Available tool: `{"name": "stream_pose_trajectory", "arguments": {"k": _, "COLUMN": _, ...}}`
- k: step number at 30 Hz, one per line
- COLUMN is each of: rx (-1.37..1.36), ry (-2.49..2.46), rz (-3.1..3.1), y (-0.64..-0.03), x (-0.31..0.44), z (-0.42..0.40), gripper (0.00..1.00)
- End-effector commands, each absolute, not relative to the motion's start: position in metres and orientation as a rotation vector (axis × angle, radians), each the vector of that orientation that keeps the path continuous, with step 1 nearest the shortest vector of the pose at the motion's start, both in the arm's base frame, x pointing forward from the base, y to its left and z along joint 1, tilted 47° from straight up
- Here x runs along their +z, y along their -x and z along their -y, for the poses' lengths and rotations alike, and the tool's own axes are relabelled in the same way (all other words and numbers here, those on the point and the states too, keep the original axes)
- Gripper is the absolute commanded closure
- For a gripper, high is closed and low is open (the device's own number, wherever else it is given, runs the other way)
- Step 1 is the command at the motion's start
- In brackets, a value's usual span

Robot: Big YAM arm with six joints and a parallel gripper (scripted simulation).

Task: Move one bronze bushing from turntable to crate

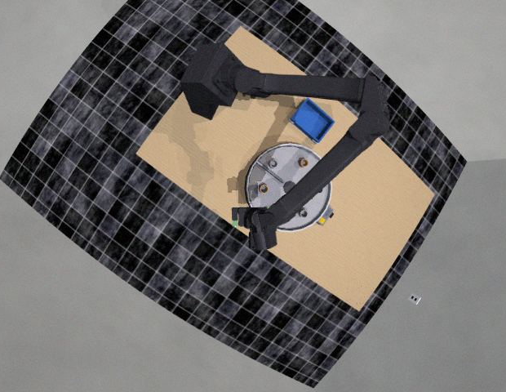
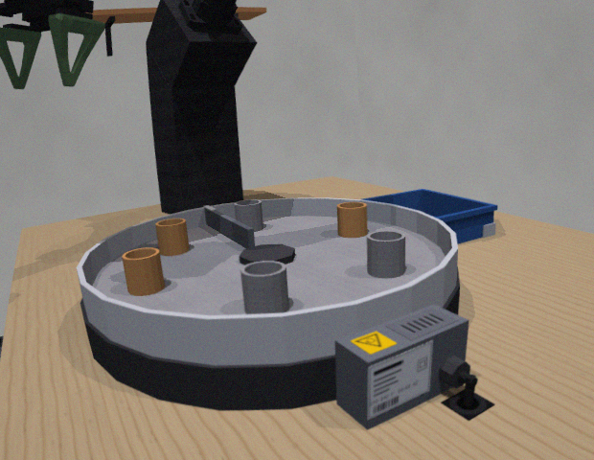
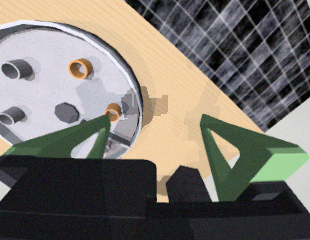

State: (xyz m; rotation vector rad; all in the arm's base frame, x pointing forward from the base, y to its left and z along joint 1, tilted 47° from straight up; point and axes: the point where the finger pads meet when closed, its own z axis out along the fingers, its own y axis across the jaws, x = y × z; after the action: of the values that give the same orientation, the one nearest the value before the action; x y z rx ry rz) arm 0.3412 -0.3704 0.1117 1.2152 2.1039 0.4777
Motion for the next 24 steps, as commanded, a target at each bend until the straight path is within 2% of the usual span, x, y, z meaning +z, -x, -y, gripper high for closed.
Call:
{"name": "stream_pose_trajectory", "arguments": {"k": 1, "rx": 0.481, "ry": -1.160, "rz": -2.113, "y": -0.363, "x": 0.123, "z": 0.331, "gripper": 0.00}}
{"name": "stream_pose_trajectory", "arguments": {"k": 11, "rx": 0.536, "ry": -1.029, "rz": -2.152, "y": -0.391, "x": 0.117, "z": 0.158, "gripper": 0.00}}
{"name": "stream_pose_trajectory", "arguments": {"k": 17, "rx": 0.566, "ry": -0.990, "rz": -2.151, "y": -0.386, "x": 0.112, "z": 0.110, "gripper": 0.00}}
{"name": "stream_pose_trajectory", "arguments": {"k": 24, "rx": 0.562, "ry": -1.033, "rz": -2.156, "y": -0.383, "x": 0.102, "z": 0.117, "gripper": 0.00}}
